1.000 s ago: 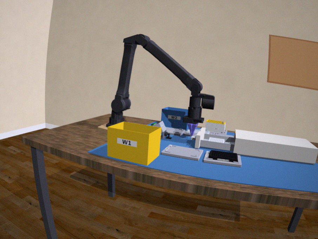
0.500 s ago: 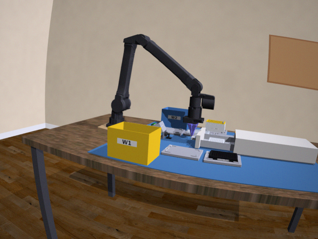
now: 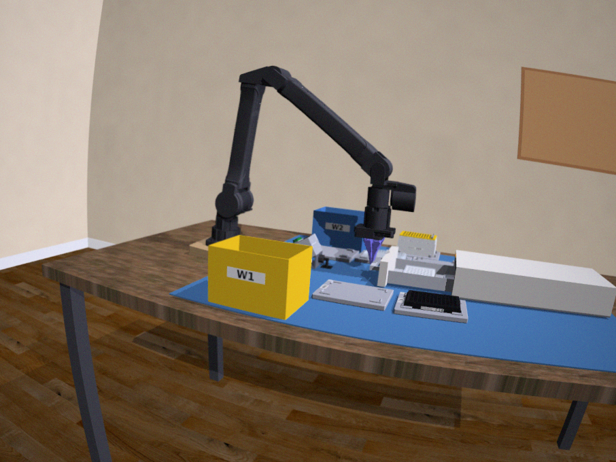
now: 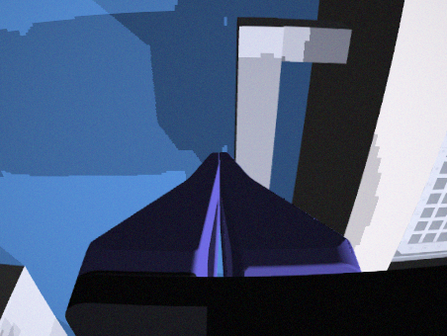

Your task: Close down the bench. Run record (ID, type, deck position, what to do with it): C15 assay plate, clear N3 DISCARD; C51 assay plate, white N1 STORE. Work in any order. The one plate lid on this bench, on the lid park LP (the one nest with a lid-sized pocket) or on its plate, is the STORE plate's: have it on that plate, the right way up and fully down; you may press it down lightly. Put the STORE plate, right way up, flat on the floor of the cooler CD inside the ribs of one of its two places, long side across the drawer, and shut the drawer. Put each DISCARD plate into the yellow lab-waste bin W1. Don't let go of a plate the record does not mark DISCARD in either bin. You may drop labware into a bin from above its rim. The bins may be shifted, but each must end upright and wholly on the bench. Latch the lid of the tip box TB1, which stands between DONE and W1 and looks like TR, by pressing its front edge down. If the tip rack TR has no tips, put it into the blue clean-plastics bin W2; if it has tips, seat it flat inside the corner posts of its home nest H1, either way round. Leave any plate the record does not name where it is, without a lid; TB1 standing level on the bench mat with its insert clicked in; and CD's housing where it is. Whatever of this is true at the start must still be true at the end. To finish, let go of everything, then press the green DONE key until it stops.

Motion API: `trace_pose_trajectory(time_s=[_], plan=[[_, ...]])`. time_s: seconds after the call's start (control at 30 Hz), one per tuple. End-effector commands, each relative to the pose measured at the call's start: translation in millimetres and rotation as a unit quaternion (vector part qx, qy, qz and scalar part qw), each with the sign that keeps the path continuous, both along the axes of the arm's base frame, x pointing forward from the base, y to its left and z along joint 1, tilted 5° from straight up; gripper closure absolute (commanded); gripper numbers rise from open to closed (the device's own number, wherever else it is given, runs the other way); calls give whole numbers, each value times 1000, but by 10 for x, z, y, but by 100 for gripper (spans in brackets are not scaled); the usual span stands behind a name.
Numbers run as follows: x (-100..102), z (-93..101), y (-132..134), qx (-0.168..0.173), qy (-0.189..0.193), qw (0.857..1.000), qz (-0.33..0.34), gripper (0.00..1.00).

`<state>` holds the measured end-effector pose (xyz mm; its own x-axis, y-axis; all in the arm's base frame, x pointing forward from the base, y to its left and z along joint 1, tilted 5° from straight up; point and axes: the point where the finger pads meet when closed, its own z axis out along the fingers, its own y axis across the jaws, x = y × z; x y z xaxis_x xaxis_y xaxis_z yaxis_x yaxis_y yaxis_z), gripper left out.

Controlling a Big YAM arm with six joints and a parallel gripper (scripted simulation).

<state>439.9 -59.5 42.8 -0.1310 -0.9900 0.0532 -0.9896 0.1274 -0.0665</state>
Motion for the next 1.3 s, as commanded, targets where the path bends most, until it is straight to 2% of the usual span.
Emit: trace_pose_trajectory(time_s=[0.0, 0.3, 1.27], plan=[[262, 129, -86, -2, -25, 1000, -3, 100], [268, 129, -90, -1, -21, 1000, -3, 100], [616, 158, -135, -2, -26, 1000, -3, 100]])
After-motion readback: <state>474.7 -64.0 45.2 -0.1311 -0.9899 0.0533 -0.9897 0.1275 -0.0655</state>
